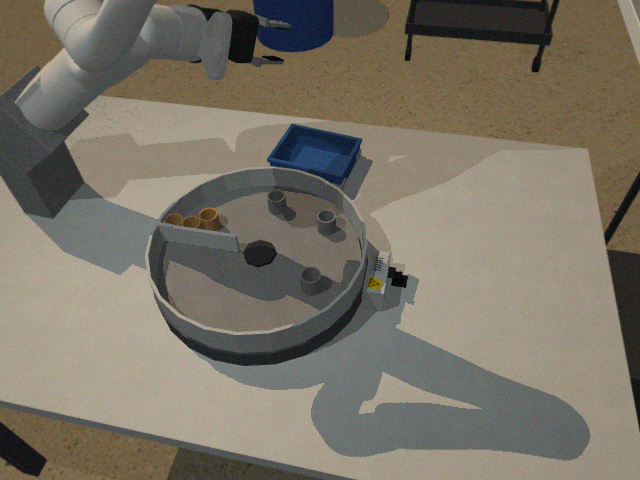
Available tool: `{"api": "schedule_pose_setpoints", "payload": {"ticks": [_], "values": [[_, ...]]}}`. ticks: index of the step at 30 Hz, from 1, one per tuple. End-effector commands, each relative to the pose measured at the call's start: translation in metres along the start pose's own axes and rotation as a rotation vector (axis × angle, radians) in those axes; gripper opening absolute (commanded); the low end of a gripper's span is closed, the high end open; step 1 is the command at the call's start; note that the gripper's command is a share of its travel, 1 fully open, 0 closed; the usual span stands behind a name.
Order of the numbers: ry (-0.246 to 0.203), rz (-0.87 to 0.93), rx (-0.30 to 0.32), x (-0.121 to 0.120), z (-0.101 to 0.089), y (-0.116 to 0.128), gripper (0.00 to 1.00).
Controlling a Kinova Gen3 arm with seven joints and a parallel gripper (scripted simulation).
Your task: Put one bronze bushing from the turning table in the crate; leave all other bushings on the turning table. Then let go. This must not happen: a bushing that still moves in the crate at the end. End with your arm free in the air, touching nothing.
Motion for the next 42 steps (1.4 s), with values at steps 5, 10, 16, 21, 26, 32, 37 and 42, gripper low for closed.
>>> {"api": "schedule_pose_setpoints", "payload": {"ticks": [5, 10, 16, 21, 26, 32, 37, 42], "values": [[0.216, 0.011, 0.067, -0.0097, 0.0007, 0.0023, 1.0], [0.129, 0.006, 0.04, -0.0059, 0.0003, 0.0014, 1.0], [0.216, 0.011, 0.067, -0.0097, 0.0011, 0.0022, 1.0], [0.216, 0.011, 0.067, -0.0097, 0.0011, 0.0022, 1.0], [0.086, 0.004, 0.027, -0.004, 0.0002, 0.0009, 1.0], [0.216, 0.011, 0.067, -0.0097, 0.0014, 0.0022, 1.0], [0.216, 0.011, 0.067, -0.0097, 0.0014, 0.0022, 1.0], [0.043, 0.002, 0.014, -0.0021, 0.0, 0.0005, 1.0]]}}
Point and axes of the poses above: the point where the finger pads meet when closed, its own z axis out along the fingers, its own x axis across the jaws, y = z × x, the point moved 5 cm from there along -z, back along the fingers, and after that the axes turned 15 degrees about z, right-handed, at the moved point
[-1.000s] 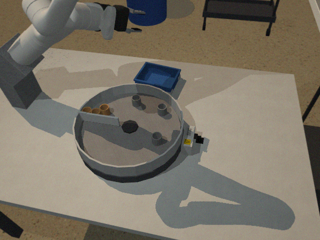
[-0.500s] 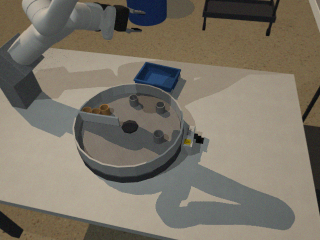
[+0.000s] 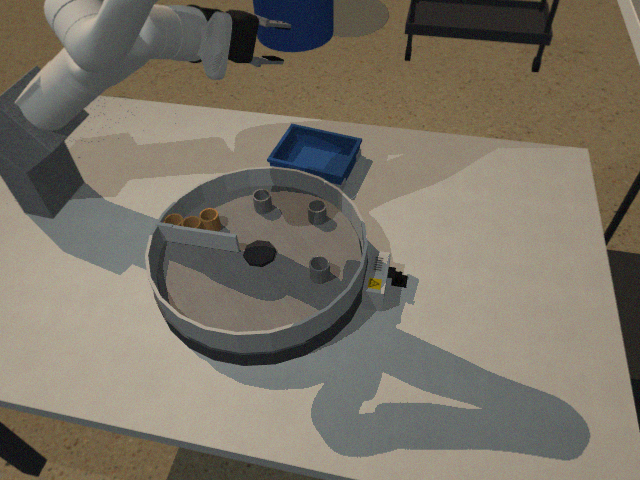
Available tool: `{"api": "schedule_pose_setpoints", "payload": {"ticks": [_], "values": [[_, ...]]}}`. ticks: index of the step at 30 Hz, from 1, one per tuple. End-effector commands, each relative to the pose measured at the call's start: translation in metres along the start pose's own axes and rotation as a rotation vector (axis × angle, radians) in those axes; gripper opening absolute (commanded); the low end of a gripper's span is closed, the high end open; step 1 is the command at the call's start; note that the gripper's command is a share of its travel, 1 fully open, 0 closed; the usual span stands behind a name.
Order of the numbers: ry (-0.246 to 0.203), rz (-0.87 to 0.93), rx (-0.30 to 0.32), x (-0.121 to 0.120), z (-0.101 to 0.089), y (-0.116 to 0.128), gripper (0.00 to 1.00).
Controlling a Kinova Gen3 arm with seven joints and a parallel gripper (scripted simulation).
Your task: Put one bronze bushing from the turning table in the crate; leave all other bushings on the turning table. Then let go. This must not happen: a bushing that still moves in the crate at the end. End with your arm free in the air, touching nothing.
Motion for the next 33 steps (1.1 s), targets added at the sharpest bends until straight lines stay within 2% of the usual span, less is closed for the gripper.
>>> {"api": "schedule_pose_setpoints", "payload": {"ticks": [1, 4, 16, 17, 21, 33], "values": [[0.086, 0.004, 0.027, -0.0041, 0.0003, 0.0009, 1.0], [0.216, 0.011, 0.067, -0.0098, 0.0017, 0.0022, 1.0], [0.216, 0.011, 0.067, -0.0098, 0.0017, 0.0022, 1.0], [0.043, 0.002, 0.014, -0.0022, 0.0001, 0.0005, 1.0], [0.216, 0.011, 0.067, -0.01, 0.002, 0.0023, 1.0], [0.216, 0.011, 0.067, -0.01, 0.002, 0.0023, 1.0]]}}
Point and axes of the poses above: the point where the finger pads meet when closed, its own z axis out along the fingers, its own x axis across the jaws, y = z × x, the point moved 5 cm from there along -z, back along the fingers, and after that the axes turned 15 degrees about z, right-handed, at the moved point
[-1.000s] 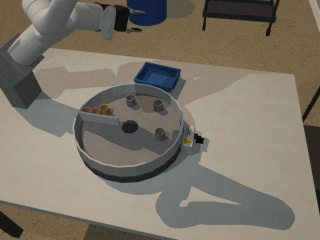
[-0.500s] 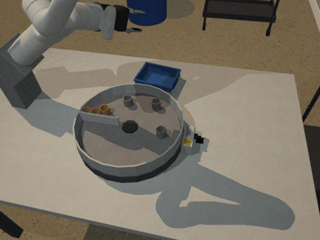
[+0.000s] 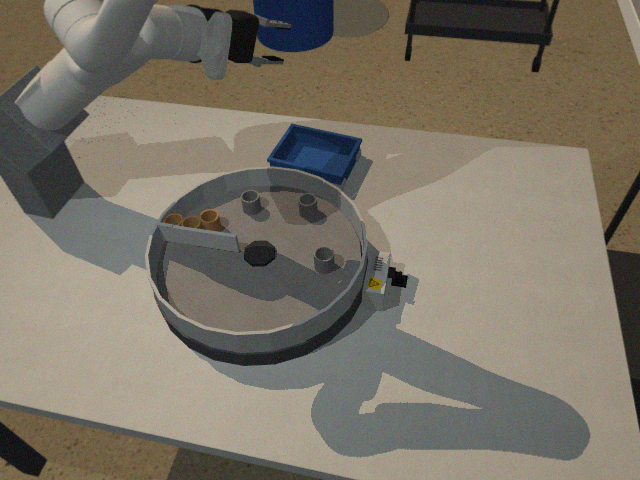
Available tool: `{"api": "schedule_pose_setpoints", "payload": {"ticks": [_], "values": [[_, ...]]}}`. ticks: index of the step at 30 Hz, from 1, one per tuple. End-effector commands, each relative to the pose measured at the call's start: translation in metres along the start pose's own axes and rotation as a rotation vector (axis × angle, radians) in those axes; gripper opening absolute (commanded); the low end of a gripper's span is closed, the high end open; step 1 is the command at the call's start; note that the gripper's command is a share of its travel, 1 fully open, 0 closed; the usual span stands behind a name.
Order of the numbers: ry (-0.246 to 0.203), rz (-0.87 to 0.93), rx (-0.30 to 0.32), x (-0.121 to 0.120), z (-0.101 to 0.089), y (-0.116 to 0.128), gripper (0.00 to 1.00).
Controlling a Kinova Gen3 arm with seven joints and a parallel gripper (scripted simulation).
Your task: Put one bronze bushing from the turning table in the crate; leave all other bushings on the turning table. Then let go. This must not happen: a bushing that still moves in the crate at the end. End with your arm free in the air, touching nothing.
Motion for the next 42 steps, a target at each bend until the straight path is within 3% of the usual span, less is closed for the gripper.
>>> {"api": "schedule_pose_setpoints", "payload": {"ticks": [1, 5, 17, 22, 34, 39, 42], "values": [[0.008, -0.044, -0.026, -0.001, 0.0, -0.001, 1.0], [0.04, -0.217, -0.132, -0.002, 0.0, -0.007, 1.0], [0.04, -0.217, -0.132, -0.002, 0.0, -0.007, 1.0], [0.069, -0.432, -0.25, -0.008, 0.0, -0.013, 1.0], [0.069, -0.432, -0.25, -0.008, 0.0, -0.013, 1.0], [0.113, -0.65, -0.375, -0.012, 0.001, -0.018, 1.0], [0.113, -0.65, -0.375, -0.012, 0.001, -0.018, 1.0]]}}
Point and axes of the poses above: the point where the finger pads meet when closed, its own z axis out along the fingers, its own x axis across the jaws, y = z × x, the point moved 5 cm from there along -z, back along the fingers, and after that the axes turned 15 degrees about z, right-handed, at the moved point
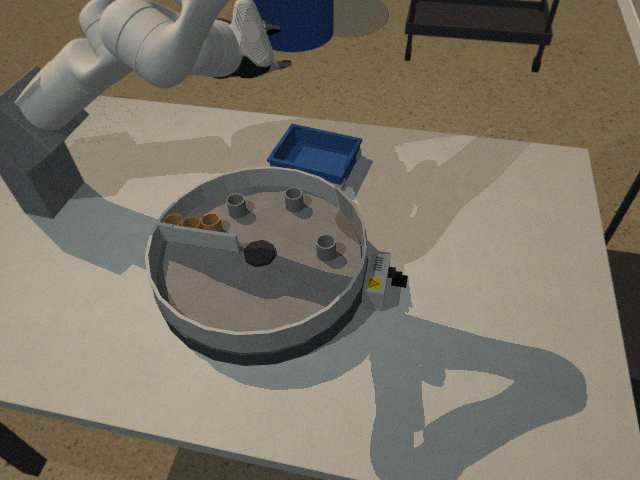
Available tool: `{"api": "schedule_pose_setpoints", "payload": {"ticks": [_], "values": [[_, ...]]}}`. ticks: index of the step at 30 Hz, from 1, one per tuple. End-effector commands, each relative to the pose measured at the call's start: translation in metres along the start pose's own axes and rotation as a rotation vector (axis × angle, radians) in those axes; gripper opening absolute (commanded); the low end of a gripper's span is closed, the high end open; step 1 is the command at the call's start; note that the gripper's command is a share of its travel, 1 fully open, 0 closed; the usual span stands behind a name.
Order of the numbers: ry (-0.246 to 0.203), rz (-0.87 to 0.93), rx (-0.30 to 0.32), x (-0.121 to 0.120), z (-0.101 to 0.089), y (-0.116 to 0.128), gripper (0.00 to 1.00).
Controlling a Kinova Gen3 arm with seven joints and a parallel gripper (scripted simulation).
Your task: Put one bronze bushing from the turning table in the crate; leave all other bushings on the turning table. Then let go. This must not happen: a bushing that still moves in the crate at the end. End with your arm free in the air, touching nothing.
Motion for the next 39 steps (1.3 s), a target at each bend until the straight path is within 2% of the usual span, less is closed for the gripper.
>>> {"api": "schedule_pose_setpoints", "payload": {"ticks": [1, 9, 10, 14, 26, 31, 39], "values": [[0.0, -0.014, -0.063, -0.008, 0.006, -0.001, 1.0], [0.0, -0.014, -0.063, -0.008, 0.006, -0.001, 1.0], [0.025, -0.048, -0.066, -0.003, 0.001, -0.002, 1.0], [0.055, -0.221, -0.173, -0.005, 0.002, -0.007, 1.0], [0.055, -0.221, -0.173, -0.005, 0.002, -0.007, 1.0], [0.094, -0.436, -0.304, -0.008, 0.003, -0.013, 1.0], [0.094, -0.436, -0.304, -0.008, 0.003, -0.013, 1.0]]}}
Point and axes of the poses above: the point where the finger pads meet when closed, its own z axis out along the fingers, its own x axis across the jaws, y = z × x, the point moved 5 cm from there along -z, back along the fingers, and after that the axes turned 15 degrees about z, right-handed, at the moved point
